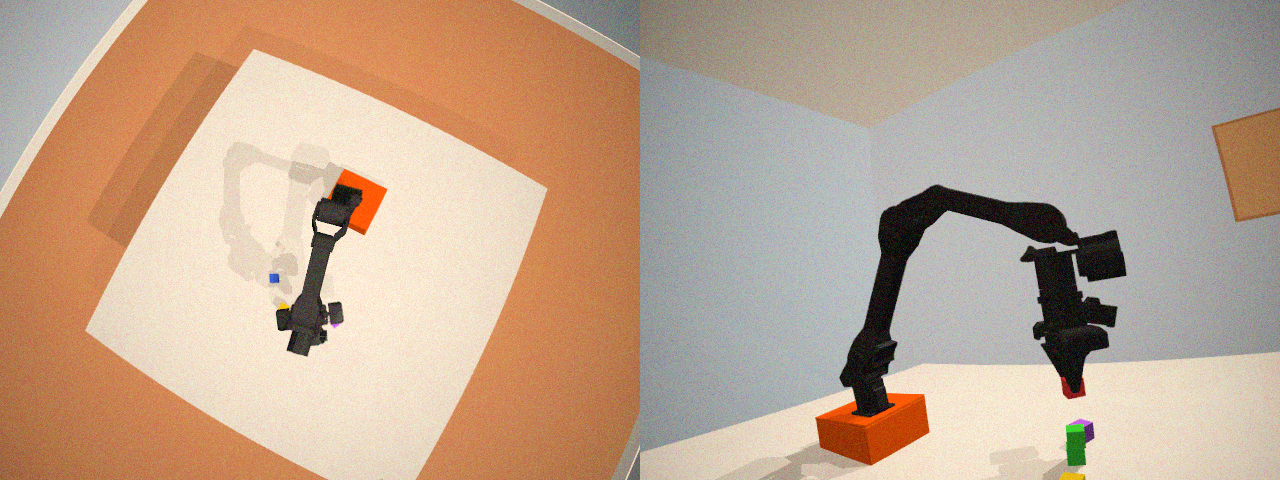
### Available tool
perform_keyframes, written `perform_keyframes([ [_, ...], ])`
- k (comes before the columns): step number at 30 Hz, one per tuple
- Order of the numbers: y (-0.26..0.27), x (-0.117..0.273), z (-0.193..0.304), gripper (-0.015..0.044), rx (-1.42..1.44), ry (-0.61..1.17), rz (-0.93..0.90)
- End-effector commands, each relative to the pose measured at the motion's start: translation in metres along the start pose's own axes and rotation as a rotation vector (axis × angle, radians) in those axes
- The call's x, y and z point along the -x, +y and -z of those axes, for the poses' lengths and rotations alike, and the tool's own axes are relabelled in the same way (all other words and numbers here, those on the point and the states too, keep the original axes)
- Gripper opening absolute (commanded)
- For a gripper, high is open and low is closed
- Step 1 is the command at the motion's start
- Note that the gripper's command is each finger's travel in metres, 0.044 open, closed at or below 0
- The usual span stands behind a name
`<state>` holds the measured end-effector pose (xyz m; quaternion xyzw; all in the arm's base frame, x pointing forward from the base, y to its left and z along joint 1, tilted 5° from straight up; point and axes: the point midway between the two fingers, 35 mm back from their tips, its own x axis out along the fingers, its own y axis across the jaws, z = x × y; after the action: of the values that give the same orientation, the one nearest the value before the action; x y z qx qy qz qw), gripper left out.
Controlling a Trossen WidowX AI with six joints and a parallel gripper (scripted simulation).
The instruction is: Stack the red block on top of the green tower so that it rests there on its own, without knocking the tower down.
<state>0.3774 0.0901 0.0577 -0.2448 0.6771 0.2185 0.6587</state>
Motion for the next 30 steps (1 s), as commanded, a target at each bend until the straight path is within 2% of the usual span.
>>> perform_keyframes([
  [1, 0.002, -0.019, 0.002, 0.0000, -0.004, 0.012, -0.011],
  [13, 0.003, -0.052, 0.003, 0.0000, -0.004, 0.013, -0.011],
  [30, 0.003, -0.052, 0.003, 0.0000, -0.004, 0.013, -0.011],
])
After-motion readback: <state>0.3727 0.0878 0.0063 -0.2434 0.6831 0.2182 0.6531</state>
